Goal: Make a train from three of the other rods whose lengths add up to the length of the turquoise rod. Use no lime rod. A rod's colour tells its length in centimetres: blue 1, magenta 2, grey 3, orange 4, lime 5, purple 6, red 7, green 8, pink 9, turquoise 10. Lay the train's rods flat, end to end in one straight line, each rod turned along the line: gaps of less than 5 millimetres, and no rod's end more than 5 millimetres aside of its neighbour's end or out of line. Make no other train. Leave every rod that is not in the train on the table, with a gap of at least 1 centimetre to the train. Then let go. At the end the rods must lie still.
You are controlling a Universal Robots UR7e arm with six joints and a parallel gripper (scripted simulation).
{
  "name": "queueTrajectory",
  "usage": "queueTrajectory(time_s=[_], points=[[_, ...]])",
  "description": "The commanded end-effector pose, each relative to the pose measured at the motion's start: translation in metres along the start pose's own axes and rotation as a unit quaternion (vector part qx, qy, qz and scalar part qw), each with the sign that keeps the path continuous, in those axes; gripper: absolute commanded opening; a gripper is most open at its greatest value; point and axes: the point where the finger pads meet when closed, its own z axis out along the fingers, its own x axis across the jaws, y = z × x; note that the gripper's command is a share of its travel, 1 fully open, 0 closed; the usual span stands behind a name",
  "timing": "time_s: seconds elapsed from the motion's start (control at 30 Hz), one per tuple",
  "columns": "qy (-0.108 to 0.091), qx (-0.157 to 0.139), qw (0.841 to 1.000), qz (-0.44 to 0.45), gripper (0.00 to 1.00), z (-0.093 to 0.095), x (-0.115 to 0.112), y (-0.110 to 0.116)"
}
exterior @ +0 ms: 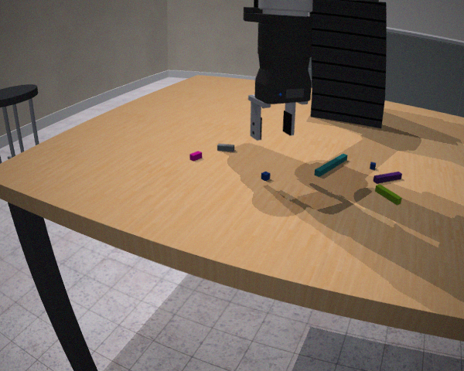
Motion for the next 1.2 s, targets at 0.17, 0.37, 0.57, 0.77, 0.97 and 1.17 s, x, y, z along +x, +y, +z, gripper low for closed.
queueTrajectory(time_s=[0.17, 0.37, 0.57, 0.77, 0.97, 1.17], points=[[-0.003, 0.000, 0.992, -0.130, 1.00, -0.0027, -0.0110, 0.0068], [-0.003, 0.000, 0.988, -0.155, 1.00, -0.0028, -0.0128, 0.0078], [-0.002, 0.000, 0.984, -0.178, 1.00, -0.0030, -0.0139, 0.0088], [-0.002, 0.000, 0.983, -0.185, 1.00, -0.0029, -0.0140, 0.0088], [-0.002, 0.000, 0.983, -0.186, 1.00, -0.0029, -0.0141, 0.0088], [-0.002, 0.000, 0.983, -0.185, 0.54, -0.0029, -0.0141, 0.0088]])
